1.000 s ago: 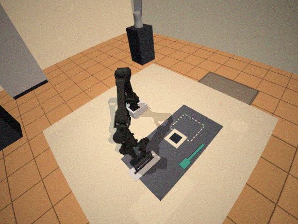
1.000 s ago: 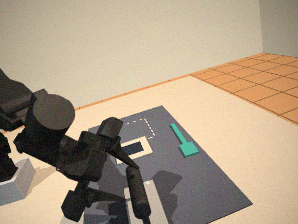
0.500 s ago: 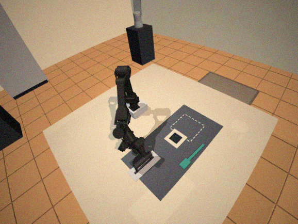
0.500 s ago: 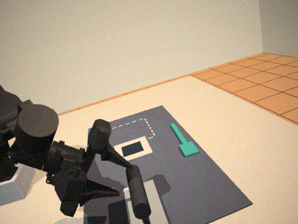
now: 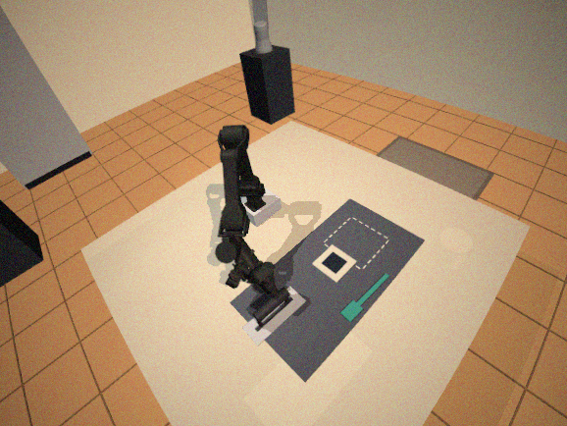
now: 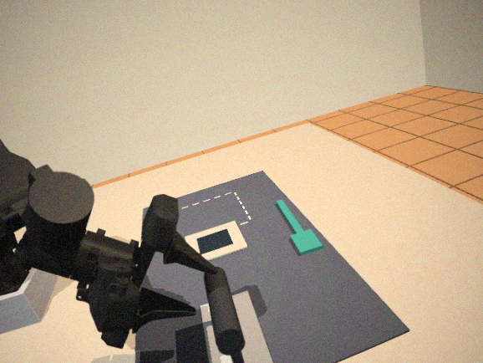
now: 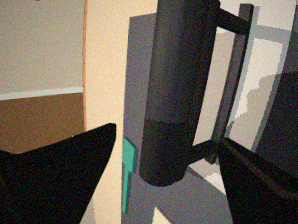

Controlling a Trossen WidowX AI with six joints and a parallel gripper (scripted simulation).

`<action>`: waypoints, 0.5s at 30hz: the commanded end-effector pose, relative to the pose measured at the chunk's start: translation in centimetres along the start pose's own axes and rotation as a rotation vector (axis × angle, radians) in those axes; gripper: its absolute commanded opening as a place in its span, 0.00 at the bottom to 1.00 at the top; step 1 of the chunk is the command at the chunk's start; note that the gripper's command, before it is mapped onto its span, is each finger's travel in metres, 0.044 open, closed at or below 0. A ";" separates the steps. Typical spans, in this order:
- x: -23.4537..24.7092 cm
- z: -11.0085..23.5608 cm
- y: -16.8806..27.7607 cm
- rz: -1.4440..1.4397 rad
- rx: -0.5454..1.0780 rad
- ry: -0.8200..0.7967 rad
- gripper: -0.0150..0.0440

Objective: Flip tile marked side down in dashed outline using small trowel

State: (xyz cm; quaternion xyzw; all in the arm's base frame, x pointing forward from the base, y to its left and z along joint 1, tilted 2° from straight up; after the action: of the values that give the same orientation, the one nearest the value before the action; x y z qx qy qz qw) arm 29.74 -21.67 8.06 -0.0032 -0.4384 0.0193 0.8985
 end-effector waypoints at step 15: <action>0.0 -3.1 0.0 -0.009 0.004 0.003 0.76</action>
State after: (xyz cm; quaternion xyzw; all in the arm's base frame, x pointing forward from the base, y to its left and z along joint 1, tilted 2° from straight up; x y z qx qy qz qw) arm 31.63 -21.66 6.67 -0.0007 -0.4394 0.0195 0.8981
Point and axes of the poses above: the point midway between the two fingers, 35 mm back from their tips, its own z axis back along the fingers, its own x axis across the jaws, y = z × x, the point moved 5 cm from there along z, back along the fingers, and after that the axes turned 2 degrees about z, right-handed, at the moved point
